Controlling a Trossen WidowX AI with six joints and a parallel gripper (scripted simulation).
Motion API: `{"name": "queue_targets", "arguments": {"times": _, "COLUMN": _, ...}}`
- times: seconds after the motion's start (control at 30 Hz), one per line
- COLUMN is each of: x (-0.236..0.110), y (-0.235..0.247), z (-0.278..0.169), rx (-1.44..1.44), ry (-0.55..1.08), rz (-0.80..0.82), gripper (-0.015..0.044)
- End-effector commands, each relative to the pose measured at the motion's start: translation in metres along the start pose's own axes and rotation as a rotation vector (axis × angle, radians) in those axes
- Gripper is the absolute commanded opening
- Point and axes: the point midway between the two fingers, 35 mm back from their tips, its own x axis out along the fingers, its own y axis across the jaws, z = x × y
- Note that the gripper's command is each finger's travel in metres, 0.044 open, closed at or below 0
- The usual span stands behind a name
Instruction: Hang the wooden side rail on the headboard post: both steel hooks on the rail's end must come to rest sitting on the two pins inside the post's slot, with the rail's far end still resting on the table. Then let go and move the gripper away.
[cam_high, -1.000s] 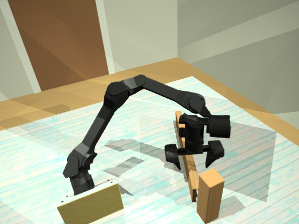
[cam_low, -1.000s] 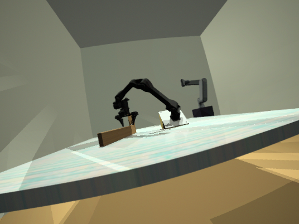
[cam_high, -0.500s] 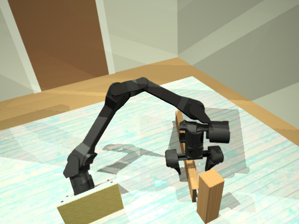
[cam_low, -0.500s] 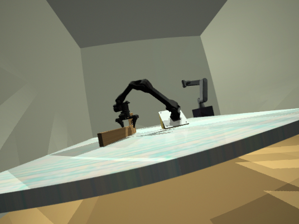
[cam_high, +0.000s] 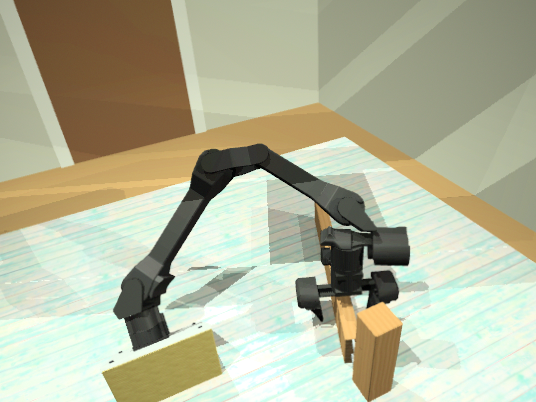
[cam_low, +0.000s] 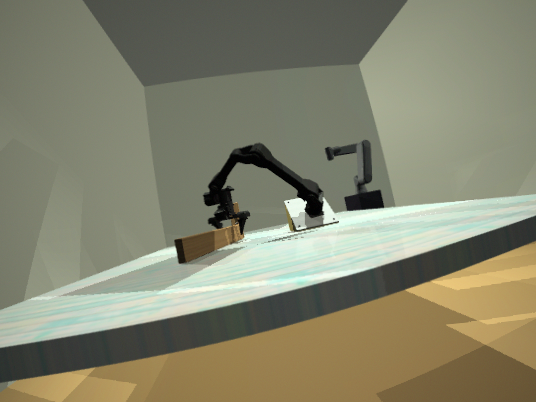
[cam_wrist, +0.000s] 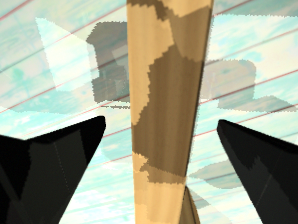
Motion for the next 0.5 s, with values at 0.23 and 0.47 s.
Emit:
{"name": "queue_targets", "arguments": {"times": 0.23, "x": 0.0054, "y": 0.0014, "z": 0.0009, "rx": 0.005, "ry": -0.003, "rz": 0.006, "gripper": 0.0282}}
{"name": "queue_targets", "arguments": {"times": 0.47, "x": 0.0054, "y": 0.0014, "z": 0.0009, "rx": 0.005, "ry": -0.003, "rz": 0.006, "gripper": 0.0118}}
